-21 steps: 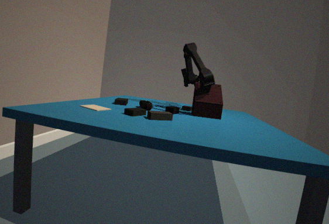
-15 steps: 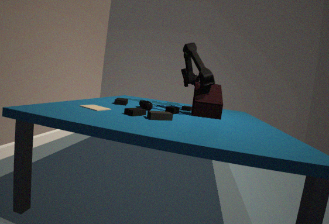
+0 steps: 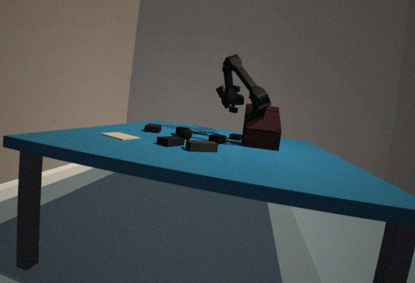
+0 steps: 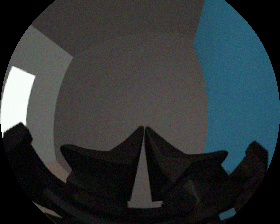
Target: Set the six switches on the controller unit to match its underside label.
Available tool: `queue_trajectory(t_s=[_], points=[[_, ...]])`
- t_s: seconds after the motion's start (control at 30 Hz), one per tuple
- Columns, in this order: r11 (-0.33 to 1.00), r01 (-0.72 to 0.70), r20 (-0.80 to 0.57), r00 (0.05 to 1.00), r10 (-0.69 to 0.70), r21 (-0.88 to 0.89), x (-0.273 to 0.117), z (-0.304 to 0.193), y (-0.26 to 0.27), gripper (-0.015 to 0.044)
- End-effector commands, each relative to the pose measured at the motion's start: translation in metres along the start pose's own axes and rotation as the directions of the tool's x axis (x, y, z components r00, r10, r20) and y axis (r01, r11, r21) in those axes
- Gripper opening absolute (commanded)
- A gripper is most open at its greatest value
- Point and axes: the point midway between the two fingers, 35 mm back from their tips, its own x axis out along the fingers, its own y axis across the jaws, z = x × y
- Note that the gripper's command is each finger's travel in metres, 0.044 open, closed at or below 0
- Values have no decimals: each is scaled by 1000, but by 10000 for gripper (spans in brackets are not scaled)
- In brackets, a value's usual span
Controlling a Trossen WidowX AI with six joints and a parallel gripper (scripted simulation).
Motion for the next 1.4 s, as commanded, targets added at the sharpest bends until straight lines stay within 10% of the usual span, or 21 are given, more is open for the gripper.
queue_trajectory(t_s=[0.0,0.27,0.53,0.93,1.37], points=[[840,9,-183,975,-128,-543,-22,-68,-14,0],[386,-190,-316,902,-295,-903,-58,-125,-34,0],[-85,-472,-387,803,-453,-878,-105,-165,-52,0],[-558,-788,-395,614,-684,-258,-191,-200,-75,0],[-545,-649,-320,442,-838,531,-294,-205,-85,0]])
